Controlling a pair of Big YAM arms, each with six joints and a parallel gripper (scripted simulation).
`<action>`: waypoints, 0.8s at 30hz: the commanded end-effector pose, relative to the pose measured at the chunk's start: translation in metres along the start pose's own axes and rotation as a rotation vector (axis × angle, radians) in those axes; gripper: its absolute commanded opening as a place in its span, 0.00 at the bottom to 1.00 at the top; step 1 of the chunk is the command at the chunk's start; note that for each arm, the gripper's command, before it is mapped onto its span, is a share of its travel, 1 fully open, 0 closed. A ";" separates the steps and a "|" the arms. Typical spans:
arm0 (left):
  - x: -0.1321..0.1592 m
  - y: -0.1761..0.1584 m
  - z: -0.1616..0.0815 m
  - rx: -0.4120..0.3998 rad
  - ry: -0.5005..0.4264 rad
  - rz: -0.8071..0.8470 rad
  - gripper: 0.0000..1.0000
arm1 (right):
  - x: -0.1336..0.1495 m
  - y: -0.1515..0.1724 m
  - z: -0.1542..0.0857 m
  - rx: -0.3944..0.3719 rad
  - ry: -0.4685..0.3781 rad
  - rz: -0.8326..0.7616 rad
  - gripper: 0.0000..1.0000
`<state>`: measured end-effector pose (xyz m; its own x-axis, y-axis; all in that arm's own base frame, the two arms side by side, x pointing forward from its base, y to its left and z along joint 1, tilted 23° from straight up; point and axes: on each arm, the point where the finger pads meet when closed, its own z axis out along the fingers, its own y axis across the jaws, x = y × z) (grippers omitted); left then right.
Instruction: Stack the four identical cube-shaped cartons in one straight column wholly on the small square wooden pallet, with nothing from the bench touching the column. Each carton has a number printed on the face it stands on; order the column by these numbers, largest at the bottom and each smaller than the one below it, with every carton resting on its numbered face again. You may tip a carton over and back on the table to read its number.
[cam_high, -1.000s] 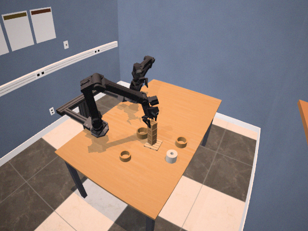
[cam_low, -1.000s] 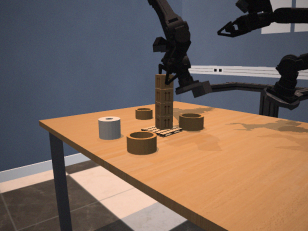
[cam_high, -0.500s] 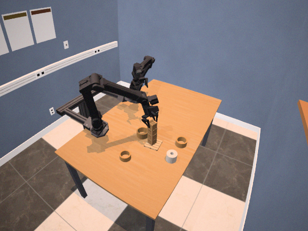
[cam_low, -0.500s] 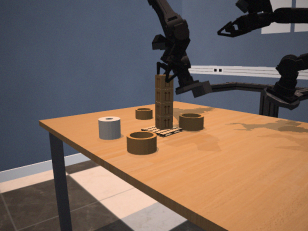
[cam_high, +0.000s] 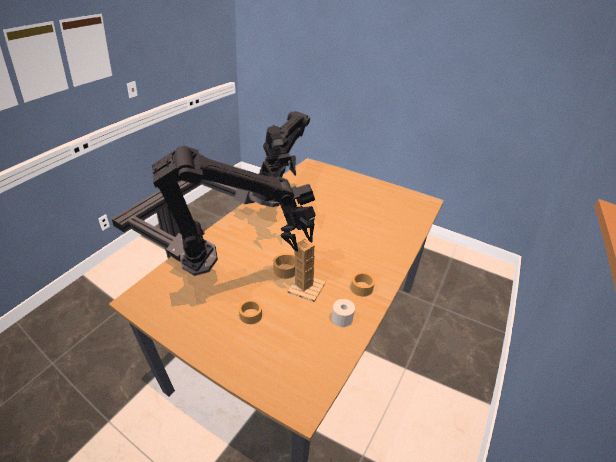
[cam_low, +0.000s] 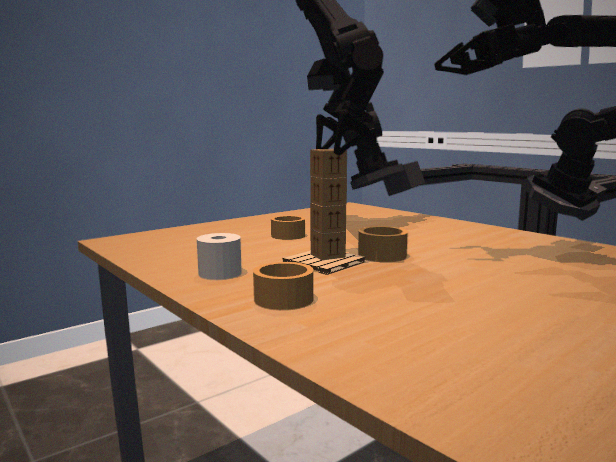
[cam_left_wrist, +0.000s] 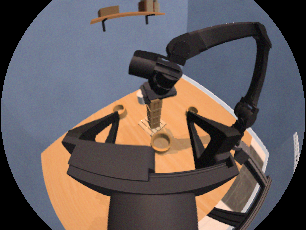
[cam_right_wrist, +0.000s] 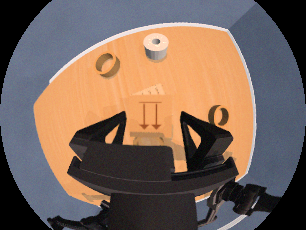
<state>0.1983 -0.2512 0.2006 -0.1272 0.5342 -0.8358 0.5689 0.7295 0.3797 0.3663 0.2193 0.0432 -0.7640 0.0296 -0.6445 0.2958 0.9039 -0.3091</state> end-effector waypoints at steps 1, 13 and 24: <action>-0.017 0.002 -0.001 -0.001 -0.019 -0.025 1.00 | -0.015 0.023 -0.017 -0.024 -0.018 0.031 0.79; -0.017 0.002 -0.001 -0.001 -0.019 -0.025 1.00 | -0.021 0.019 -0.128 -0.051 -0.016 0.054 0.79; -0.017 0.002 -0.001 -0.001 -0.019 -0.025 1.00 | 0.006 0.009 -0.120 0.030 0.018 -0.006 0.79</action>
<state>0.1983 -0.2512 0.2006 -0.1272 0.5342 -0.8358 0.5689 0.7295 0.3797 0.2914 0.2767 0.1229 -0.7783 0.0103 -0.6278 0.2831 0.8982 -0.3362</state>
